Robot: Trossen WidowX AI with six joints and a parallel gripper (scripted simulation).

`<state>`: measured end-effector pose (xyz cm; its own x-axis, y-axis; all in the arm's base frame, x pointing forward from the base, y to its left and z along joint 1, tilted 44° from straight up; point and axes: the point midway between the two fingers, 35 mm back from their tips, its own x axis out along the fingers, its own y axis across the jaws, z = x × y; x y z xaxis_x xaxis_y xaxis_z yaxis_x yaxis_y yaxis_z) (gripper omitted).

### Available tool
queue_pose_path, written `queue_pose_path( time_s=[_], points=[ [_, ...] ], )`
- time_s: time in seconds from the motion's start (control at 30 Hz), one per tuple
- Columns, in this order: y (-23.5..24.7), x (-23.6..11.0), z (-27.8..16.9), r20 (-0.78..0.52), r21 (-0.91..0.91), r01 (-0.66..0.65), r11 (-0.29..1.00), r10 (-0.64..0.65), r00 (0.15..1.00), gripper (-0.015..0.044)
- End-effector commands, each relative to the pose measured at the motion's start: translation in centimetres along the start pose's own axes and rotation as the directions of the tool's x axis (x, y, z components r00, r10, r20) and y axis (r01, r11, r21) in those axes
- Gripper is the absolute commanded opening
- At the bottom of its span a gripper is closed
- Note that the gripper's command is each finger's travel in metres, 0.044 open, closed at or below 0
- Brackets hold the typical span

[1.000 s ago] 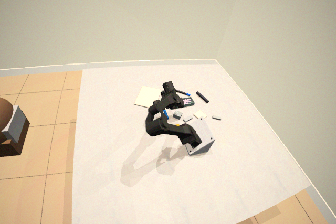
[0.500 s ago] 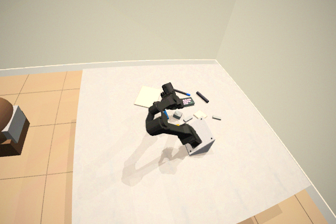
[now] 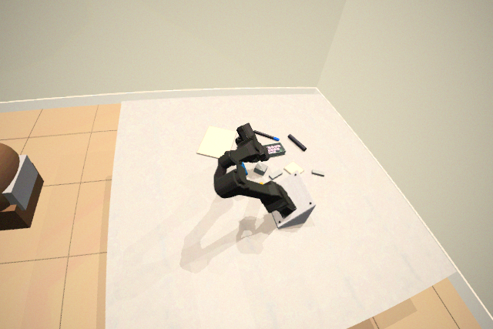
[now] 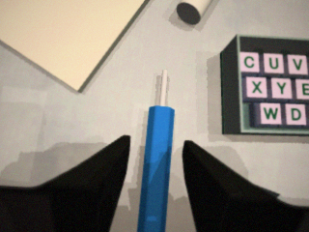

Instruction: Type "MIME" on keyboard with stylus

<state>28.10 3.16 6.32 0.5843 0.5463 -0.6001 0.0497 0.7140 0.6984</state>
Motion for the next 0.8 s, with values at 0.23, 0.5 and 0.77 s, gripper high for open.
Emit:
queue_pose_path(
  time_s=[0.23, 0.5, 0.77],
  points=[
    [-0.2, 0.6, -0.6, -0.006, 0.008, 0.006, 1.0, -0.006, 1.0, 0.015],
    [-0.2, 1.1, -0.9, -0.006, 0.008, 0.006, 1.0, -0.006, 1.0, 0.015],
    [-0.2, 1.5, -1.1, -0.006, 0.009, 0.006, 1.0, -0.006, 1.0, 0.015]
  ],
)
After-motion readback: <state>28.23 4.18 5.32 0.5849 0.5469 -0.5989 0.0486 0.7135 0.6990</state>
